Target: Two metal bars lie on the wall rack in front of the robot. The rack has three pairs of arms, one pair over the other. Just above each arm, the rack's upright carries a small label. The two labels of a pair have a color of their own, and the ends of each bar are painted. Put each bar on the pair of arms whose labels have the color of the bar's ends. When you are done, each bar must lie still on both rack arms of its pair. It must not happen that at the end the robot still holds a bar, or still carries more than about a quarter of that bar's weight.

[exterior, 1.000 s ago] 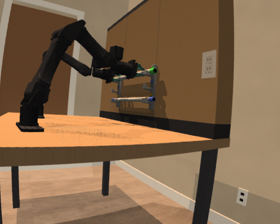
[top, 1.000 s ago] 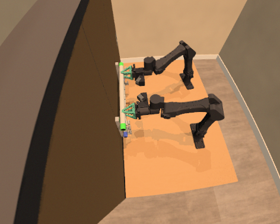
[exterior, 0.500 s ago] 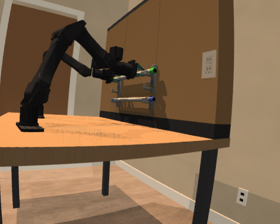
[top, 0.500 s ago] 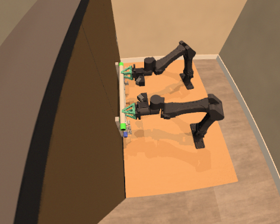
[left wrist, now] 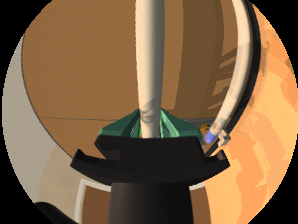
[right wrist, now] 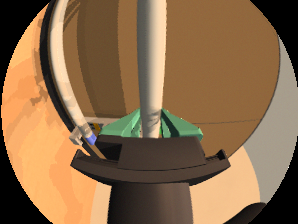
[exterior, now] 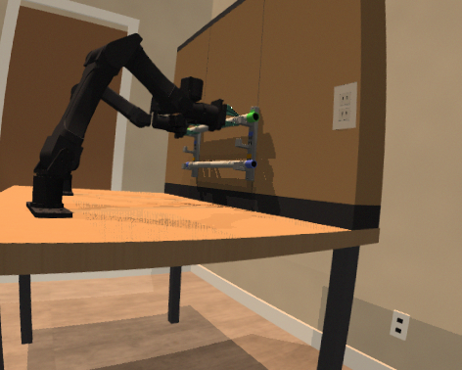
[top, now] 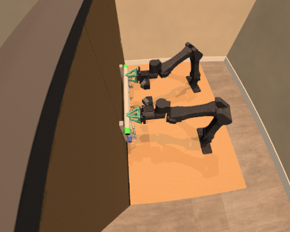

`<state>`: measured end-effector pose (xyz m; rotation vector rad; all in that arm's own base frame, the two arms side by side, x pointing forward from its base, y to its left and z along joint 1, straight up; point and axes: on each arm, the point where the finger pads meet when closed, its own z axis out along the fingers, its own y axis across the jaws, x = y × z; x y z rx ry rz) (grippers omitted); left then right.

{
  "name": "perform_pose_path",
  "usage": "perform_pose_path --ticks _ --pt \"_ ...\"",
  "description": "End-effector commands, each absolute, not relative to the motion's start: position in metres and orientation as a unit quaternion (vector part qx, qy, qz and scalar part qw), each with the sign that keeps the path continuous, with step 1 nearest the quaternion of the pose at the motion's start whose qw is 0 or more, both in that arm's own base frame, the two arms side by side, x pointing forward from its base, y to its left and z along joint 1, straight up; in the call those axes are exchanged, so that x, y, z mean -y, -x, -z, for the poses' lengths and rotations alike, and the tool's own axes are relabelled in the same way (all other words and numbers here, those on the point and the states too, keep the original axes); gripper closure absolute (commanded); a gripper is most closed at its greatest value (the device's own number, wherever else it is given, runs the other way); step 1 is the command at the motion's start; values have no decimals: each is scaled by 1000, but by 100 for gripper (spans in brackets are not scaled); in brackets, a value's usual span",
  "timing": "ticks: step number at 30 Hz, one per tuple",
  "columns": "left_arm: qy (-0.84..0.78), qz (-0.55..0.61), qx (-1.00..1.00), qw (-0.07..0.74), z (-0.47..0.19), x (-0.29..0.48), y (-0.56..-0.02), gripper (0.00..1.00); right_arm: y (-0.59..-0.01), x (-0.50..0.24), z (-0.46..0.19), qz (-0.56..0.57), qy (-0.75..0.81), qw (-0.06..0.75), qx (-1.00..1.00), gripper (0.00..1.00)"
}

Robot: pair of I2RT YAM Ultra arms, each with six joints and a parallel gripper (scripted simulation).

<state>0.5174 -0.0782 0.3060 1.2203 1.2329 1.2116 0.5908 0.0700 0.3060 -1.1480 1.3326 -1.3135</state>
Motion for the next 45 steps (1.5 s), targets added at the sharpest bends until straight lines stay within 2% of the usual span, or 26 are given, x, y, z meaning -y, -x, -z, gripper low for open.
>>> perform_pose_path --ticks 1,5,7,22,24,39,45 --pt "-496 -504 -503 497 -309 75 -519 81 -591 -68 -309 536 461 461 -536 82" --pt "-496 -504 -503 497 -309 75 -519 74 -591 -68 -309 536 461 461 -536 75" --pt "-496 -504 -503 497 -309 75 -519 74 -591 -68 -309 536 461 461 -536 75" --pt "-496 -504 -503 497 -309 75 -519 50 -591 -68 -309 536 461 461 -536 51" --pt "-496 -504 -503 497 -309 75 -519 50 -591 -68 -309 536 461 461 -536 51" --pt "-496 -504 -503 497 -309 75 -519 25 -591 -68 -309 536 461 461 -536 26" --pt "-496 -504 -503 497 -309 75 -513 25 -586 -69 -309 536 461 461 -536 26"
